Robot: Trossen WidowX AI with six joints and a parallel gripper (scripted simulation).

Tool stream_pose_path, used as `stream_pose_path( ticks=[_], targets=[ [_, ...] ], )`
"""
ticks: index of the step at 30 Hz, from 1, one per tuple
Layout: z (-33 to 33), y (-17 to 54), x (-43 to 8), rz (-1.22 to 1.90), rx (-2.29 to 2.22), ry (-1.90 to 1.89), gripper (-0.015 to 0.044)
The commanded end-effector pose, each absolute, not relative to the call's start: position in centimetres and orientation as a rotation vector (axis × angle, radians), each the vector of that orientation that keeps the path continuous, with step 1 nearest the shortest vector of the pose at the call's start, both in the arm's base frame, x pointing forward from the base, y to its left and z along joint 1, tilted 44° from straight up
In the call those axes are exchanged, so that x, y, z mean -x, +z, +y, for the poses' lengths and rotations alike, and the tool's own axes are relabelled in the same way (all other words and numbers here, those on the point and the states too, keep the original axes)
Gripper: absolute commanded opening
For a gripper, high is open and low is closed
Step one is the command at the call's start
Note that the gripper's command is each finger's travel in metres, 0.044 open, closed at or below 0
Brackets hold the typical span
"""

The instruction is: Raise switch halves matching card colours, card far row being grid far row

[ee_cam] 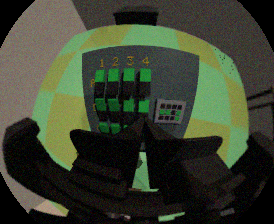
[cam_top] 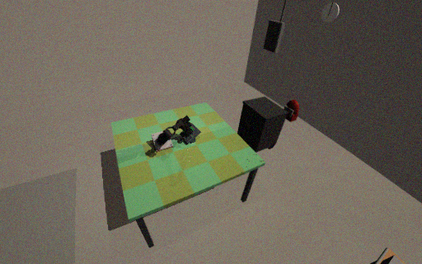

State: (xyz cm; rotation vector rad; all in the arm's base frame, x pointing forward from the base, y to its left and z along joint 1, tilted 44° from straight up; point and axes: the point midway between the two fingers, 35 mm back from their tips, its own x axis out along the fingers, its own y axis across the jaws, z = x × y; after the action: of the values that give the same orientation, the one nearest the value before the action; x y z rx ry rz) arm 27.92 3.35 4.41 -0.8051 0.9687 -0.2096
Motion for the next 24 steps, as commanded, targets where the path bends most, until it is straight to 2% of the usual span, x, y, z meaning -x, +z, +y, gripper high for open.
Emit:
stream_pose_path(
  ticks=[1,24],
  targets=[
    [3.36,4.31,-27.88,0.971,0.808,-0.205,0.0000],
    [3.20,4.11,-28.05,0.970,0.808,-0.205,0.0000]
  ],
)
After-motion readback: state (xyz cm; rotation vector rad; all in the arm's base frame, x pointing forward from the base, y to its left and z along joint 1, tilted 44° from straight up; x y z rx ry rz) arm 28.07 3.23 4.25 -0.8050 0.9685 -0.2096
